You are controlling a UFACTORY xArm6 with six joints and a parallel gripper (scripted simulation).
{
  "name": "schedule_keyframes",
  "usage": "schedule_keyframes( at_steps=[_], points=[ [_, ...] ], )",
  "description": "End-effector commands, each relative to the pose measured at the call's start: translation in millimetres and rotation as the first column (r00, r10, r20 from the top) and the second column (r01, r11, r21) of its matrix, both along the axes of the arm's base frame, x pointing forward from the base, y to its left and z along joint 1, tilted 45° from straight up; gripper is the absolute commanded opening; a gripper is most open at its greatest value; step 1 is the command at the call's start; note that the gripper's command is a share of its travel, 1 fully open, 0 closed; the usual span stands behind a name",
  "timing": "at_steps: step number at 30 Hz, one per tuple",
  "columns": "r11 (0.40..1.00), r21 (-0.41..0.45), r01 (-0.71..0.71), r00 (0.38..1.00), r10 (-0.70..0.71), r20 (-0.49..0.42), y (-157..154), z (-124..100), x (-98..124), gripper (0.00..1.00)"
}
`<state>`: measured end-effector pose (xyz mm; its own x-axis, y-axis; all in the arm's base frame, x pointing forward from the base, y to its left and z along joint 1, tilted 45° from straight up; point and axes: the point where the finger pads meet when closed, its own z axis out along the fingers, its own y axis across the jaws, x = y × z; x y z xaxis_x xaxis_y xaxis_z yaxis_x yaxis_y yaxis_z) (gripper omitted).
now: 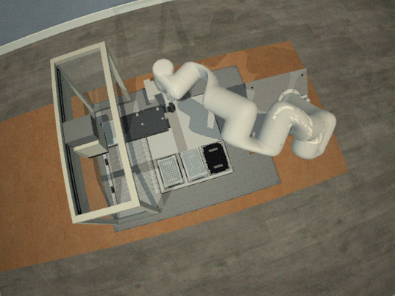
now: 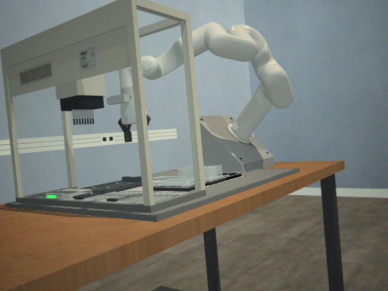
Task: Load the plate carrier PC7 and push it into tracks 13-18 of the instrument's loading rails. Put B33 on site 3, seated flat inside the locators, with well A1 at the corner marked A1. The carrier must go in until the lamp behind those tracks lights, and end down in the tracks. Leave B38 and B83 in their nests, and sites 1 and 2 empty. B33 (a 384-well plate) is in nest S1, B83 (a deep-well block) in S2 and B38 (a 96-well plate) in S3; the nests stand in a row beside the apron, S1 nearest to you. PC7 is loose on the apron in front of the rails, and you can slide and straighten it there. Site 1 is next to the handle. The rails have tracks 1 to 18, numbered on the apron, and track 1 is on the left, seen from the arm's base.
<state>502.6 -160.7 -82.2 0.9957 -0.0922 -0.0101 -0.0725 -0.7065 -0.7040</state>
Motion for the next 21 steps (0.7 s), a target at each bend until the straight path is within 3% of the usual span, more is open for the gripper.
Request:
schedule_keyframes(
  at_steps=[1, 21],
  points=[
    [1.000, -0.003, 0.002, 1.000, -0.002, 0.003, -4.2, 3.8, 0.9, 0.82],
    [1.000, -0.003, 0.002, 1.000, -0.002, 0.003, -7.8, 7.5, 0.6, 0.82]
  ],
)
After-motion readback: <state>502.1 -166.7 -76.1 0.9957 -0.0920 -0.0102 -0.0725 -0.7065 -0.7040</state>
